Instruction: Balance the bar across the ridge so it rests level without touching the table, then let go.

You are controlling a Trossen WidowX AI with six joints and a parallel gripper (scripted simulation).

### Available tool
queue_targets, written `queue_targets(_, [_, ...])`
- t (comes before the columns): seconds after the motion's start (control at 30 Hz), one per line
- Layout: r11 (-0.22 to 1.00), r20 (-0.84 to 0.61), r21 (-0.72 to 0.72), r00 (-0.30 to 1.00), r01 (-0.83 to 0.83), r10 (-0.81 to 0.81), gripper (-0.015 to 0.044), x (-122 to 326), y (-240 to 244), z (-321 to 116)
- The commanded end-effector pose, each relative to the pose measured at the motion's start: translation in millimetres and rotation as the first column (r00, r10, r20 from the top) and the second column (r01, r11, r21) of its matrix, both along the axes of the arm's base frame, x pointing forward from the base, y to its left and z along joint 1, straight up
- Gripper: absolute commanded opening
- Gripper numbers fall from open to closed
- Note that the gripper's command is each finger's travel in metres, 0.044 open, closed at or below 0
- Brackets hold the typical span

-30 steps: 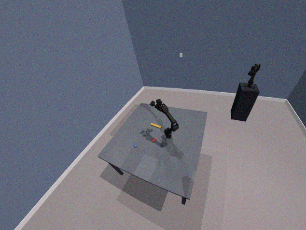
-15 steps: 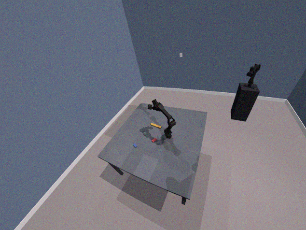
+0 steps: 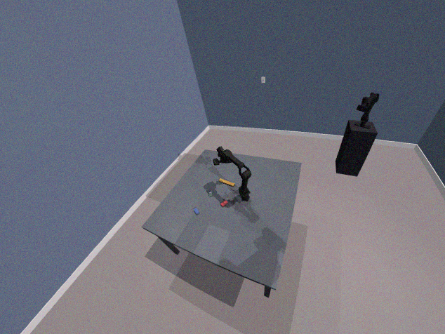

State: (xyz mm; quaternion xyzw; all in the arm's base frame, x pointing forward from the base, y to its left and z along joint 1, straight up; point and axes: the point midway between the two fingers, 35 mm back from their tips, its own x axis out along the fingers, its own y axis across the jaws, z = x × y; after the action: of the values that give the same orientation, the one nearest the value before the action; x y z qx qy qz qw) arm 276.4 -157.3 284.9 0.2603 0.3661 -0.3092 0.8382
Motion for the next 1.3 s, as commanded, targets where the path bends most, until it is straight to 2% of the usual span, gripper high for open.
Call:
queue_targets(0.0, [0.997, -0.090, 0.011, 0.993, -0.070, 0.071, 0.0315, 6.4, 0.4, -21.2])
queue_targets(0.33, [0.971, -0.287, 0.064, 0.928, -0.230, 0.239, 0.0315, 17.0, 1.4, -71.8])
queue_targets(0.7, [0.884, -0.461, 0.175, 0.757, -0.434, 0.463, 0.0315, 22.2, 8.0, -125.9])
queue_targets(1.0, [0.775, -0.532, 0.297, 0.578, -0.557, 0.619, 0.0315, 20.5, 15.2, -163.2])
queue_targets(1.27, [0.773, -0.533, 0.299, 0.574, -0.559, 0.622, 0.0315, 21.4, 14.9, -175.7])
